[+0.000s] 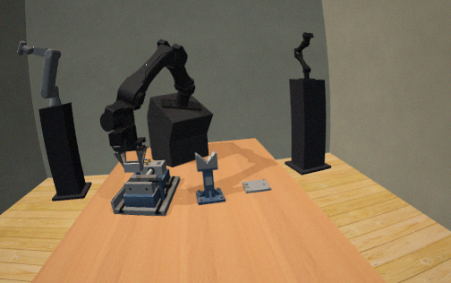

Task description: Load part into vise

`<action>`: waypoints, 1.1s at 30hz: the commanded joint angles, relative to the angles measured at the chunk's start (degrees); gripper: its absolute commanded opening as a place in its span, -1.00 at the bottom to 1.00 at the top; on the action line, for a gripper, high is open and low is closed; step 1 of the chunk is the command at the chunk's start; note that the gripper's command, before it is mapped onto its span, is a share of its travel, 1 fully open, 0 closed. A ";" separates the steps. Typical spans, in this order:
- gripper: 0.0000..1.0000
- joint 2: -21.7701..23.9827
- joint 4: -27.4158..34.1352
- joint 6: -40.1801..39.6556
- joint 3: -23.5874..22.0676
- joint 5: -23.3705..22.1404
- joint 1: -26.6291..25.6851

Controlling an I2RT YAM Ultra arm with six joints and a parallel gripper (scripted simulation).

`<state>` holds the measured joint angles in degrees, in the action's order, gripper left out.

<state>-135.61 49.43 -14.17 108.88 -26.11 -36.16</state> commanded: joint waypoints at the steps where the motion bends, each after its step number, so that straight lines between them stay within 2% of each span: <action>1: -1.00 2.28 0.71 -0.43 2.05 0.18 -1.01; 33: -1.00 2.09 1.15 -0.44 2.82 0.16 -1.03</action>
<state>-135.61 50.06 -14.20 109.78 -26.11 -36.16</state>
